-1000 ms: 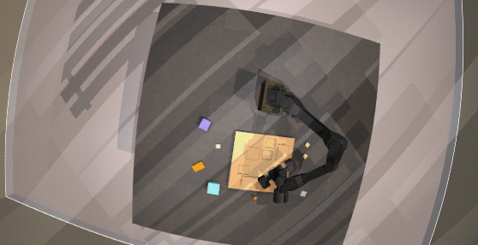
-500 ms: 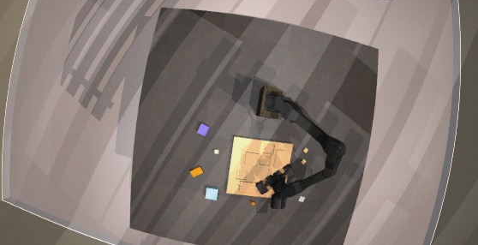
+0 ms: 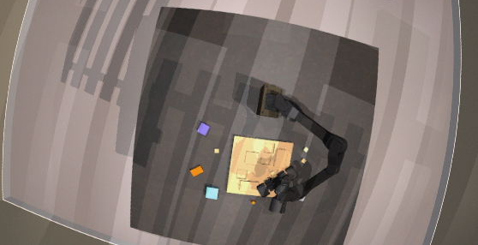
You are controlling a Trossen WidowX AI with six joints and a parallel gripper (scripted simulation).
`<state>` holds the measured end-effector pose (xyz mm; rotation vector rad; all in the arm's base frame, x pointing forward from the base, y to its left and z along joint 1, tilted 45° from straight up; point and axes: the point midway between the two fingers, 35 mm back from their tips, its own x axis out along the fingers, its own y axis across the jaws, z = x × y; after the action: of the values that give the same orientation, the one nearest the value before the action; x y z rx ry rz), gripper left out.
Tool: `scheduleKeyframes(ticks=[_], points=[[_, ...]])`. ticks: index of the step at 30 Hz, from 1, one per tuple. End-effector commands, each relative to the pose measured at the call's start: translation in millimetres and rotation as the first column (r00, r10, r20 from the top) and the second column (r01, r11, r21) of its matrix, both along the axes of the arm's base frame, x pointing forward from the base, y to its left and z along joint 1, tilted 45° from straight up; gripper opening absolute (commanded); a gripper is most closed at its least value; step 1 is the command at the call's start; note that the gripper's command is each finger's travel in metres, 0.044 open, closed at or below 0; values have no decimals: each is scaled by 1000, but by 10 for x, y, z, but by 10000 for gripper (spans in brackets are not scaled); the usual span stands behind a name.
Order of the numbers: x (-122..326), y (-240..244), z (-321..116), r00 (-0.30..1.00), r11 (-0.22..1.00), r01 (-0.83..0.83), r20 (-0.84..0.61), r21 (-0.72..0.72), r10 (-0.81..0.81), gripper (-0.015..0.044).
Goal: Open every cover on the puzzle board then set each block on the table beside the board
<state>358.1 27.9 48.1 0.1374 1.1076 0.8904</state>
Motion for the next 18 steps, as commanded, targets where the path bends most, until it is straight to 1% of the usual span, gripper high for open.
scheduleKeyframes(ticks=[1,10,18], points=[[2,48,-21,1000,1000,-8,2,5,8,144],[42,234,-201,1000,1000,-8,2,6,8,144],[44,248,-214,1000,1000,-8,2,6,8,144]])
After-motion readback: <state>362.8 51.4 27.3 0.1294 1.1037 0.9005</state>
